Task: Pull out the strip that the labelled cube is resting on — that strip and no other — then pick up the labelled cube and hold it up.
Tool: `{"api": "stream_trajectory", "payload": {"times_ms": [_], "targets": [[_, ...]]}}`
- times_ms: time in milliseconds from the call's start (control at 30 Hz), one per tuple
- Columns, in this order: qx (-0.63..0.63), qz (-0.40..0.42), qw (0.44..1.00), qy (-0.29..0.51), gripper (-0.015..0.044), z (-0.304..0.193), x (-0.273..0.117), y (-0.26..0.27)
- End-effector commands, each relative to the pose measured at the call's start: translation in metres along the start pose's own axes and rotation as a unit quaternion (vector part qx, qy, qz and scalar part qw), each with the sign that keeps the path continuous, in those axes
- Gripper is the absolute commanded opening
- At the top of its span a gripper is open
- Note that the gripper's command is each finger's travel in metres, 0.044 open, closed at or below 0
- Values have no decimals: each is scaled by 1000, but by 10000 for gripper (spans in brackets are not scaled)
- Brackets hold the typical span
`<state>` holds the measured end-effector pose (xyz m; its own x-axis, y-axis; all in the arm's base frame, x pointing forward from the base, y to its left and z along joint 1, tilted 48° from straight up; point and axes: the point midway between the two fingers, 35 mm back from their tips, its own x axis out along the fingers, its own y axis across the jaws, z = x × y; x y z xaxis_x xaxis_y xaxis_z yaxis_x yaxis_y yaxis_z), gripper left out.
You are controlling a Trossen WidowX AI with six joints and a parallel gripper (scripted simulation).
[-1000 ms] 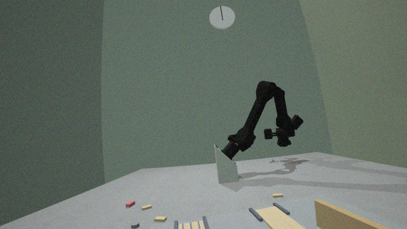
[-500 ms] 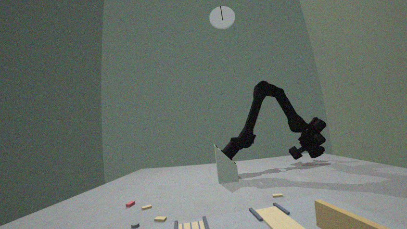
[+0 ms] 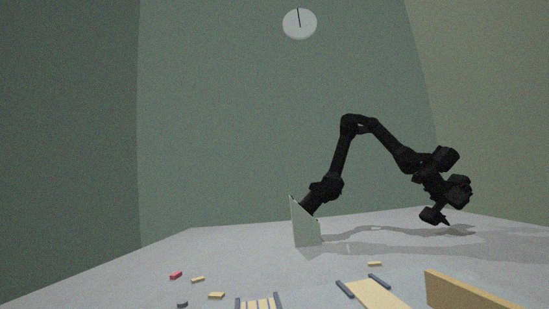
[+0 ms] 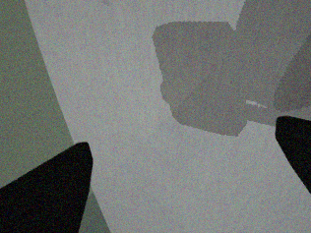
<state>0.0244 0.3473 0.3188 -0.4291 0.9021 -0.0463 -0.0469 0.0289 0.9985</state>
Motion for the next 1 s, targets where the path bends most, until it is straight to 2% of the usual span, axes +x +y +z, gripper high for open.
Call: {"api": "stream_trajectory", "payload": {"times_ms": [0,200,500,733,967], "targets": [[-12,-24,996,-82,400,50,-27,-27],[-45,-70,978,-193,400,118,-87,-69],[-85,-163,923,-338,400,179,-216,-144],[-96,-239,863,-435,400,178,-331,-200],[-91,-309,794,-516,400,135,-434,-250]]}}
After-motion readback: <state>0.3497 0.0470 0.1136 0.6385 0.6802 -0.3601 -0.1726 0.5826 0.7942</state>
